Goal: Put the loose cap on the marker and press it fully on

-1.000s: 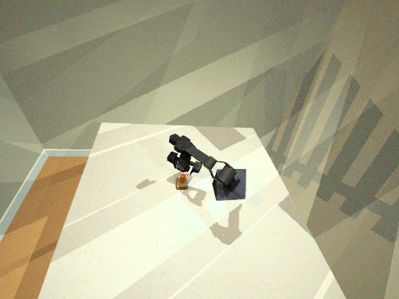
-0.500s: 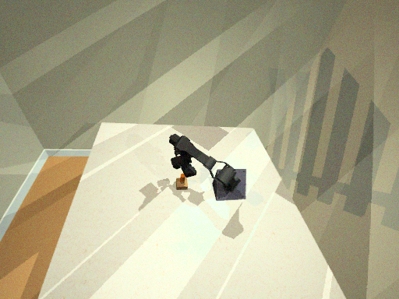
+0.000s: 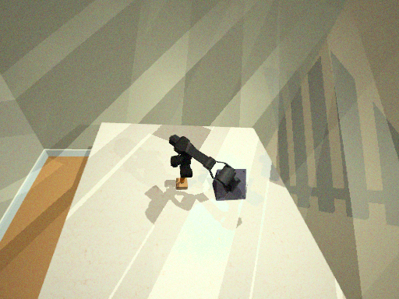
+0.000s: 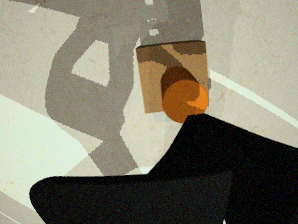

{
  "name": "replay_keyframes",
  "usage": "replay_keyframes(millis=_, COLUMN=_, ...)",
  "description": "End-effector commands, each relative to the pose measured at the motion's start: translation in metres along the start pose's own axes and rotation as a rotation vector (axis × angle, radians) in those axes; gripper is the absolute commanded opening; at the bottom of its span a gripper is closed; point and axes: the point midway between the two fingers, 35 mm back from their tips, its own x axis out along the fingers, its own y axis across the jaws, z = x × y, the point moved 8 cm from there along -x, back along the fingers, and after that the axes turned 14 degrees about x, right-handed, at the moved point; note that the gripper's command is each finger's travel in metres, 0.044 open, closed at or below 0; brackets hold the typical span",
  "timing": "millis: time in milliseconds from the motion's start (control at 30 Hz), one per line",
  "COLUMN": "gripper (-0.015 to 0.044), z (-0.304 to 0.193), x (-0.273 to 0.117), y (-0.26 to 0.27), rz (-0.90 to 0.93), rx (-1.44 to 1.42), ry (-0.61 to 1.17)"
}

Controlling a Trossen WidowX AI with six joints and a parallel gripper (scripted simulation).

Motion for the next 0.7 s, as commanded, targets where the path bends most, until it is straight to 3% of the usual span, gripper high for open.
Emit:
replay_keyframes(millis=0, gripper=0.0, z=0.0, x=0.004, y=0.0, rz=0.004, rx=0.007, ry=0.0)
replay_keyframes(millis=667, gripper=0.0, z=0.0, x=0.034, y=0.001, rz=0.005, rx=0.007, ry=-0.001)
